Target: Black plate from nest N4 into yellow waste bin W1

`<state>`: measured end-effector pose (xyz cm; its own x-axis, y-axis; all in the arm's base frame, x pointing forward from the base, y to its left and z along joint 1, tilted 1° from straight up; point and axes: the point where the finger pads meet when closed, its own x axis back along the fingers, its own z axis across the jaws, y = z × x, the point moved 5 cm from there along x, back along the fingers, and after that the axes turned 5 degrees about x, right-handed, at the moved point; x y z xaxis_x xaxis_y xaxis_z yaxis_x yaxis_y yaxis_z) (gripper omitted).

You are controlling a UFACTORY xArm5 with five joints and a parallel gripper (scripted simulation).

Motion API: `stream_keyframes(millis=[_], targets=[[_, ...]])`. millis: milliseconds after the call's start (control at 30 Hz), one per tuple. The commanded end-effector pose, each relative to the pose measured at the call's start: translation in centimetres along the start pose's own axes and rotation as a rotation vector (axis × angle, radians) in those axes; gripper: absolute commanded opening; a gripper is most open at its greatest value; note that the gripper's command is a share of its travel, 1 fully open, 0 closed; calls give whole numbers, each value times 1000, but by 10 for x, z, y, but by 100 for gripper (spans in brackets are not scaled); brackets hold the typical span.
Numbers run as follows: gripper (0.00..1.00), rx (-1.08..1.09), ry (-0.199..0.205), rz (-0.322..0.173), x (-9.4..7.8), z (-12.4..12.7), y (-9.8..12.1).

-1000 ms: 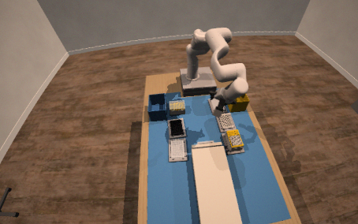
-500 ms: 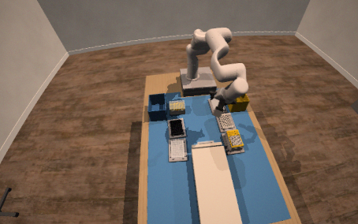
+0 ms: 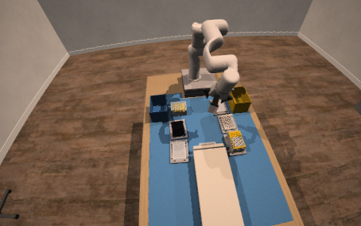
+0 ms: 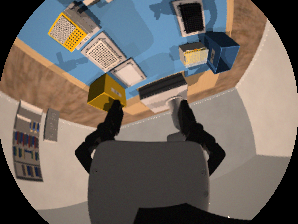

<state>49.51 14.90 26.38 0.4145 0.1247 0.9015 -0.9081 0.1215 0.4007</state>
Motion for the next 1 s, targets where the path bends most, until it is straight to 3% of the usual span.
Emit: stream_keyframes(millis=[0, 100, 300, 367, 433, 500, 567, 667, 700, 800, 867, 933, 967], targets=[[100, 27, -36, 59, 6, 20, 6], [100, 28, -38, 59, 7, 23, 7], [100, 65, -78, 136, 10, 54, 18], [100, 66, -80, 135, 10, 58, 20], [100, 83, -94, 176, 9, 70, 25], [100, 84, -96, 176, 9, 75, 28], [100, 101, -108, 217, 8, 86, 33], [100, 101, -109, 217, 7, 90, 36], [100, 113, -115, 247, 6, 95, 39], [100, 118, -120, 259, 3, 106, 45], [100, 134, -126, 302, 0, 115, 51], [100, 134, -127, 302, -1, 120, 54], [100, 145, -130, 333, -4, 125, 58]])
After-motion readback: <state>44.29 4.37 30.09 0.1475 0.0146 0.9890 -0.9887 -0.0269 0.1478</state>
